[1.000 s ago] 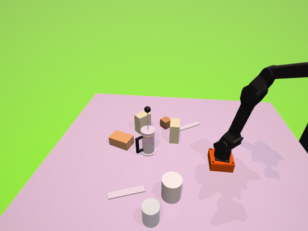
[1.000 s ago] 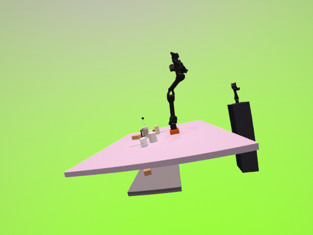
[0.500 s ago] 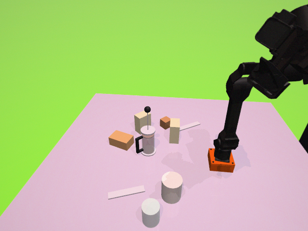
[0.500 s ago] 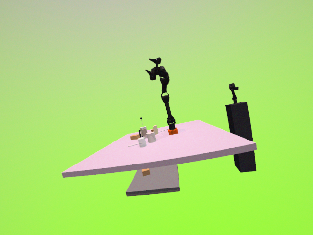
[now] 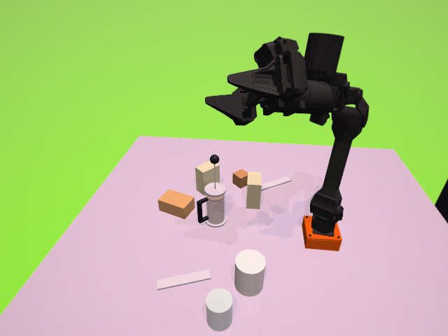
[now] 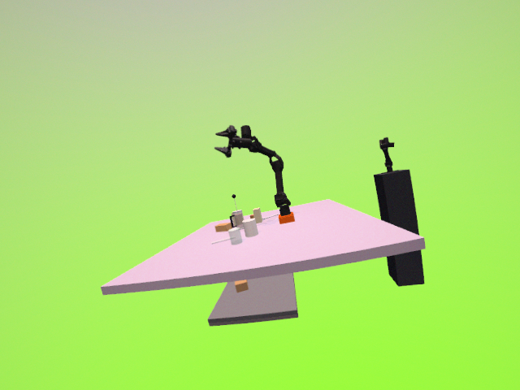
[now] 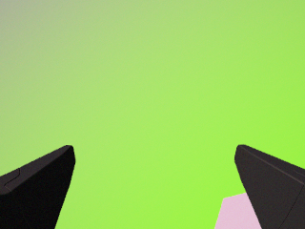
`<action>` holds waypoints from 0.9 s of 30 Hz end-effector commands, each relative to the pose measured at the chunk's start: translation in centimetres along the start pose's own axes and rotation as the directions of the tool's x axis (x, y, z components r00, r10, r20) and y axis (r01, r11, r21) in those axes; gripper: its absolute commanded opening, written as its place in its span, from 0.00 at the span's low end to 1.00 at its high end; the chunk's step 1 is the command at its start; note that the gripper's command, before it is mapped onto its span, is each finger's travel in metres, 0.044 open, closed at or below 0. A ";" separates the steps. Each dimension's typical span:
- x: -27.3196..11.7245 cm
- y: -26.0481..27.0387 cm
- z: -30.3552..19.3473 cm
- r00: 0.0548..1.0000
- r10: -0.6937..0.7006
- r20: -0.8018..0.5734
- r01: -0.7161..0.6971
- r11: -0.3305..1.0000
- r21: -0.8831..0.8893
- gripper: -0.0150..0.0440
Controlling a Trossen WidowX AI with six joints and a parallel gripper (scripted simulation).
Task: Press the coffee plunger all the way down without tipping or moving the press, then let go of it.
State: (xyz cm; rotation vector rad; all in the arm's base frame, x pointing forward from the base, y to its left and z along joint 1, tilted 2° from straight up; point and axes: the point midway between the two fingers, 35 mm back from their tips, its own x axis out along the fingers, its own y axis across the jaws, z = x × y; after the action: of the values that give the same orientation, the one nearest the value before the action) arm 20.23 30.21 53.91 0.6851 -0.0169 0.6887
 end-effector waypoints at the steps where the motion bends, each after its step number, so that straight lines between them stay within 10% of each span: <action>1: 0.0 -7.3 1.0 0.989 -0.144 -0.026 0.136 0.972 -0.189 1.00; 18: -12.9 -32.1 2.1 0.671 -0.726 -0.152 0.532 0.614 -0.584 1.00; 27: -16.3 -35.9 0.0 0.595 -0.784 -0.178 0.569 0.567 -0.596 1.00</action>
State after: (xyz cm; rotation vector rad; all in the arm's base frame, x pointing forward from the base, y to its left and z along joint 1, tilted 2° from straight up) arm 28.90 0.97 31.49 -0.0048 0.4502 0.0136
